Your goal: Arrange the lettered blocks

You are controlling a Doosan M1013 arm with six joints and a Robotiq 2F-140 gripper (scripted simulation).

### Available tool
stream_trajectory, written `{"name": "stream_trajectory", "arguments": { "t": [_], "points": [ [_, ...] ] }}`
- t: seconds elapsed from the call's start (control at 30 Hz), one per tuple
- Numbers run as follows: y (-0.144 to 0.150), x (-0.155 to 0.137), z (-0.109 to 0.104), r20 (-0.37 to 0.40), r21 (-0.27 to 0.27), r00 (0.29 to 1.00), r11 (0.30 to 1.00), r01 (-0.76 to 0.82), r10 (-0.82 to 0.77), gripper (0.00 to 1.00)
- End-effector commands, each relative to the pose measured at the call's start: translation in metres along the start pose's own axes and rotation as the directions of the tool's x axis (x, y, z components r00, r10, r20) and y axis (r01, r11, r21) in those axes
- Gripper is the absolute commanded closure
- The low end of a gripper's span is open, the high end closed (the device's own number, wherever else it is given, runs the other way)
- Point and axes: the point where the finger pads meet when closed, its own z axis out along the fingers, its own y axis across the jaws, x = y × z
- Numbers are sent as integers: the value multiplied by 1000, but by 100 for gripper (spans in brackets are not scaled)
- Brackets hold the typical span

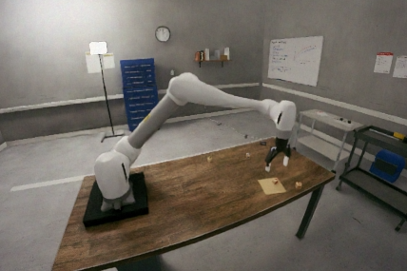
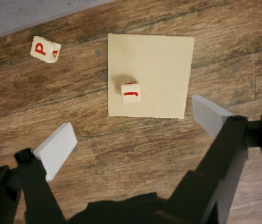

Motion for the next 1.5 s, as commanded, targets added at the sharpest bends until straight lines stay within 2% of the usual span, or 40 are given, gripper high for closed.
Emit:
{"name": "stream_trajectory", "arguments": {
  "t": [0.0,0.17,0.2,1.47],
  "points": [
    [1,9,-1,-3,2,997,997,-71,71,0],
    [2,14,-1,-3,2,994,994,-110,110,0],
    [2,14,-1,-3,2,994,994,-110,110,54],
    [2,14,0,-3,2,994,994,-110,110,54]
  ]
}}
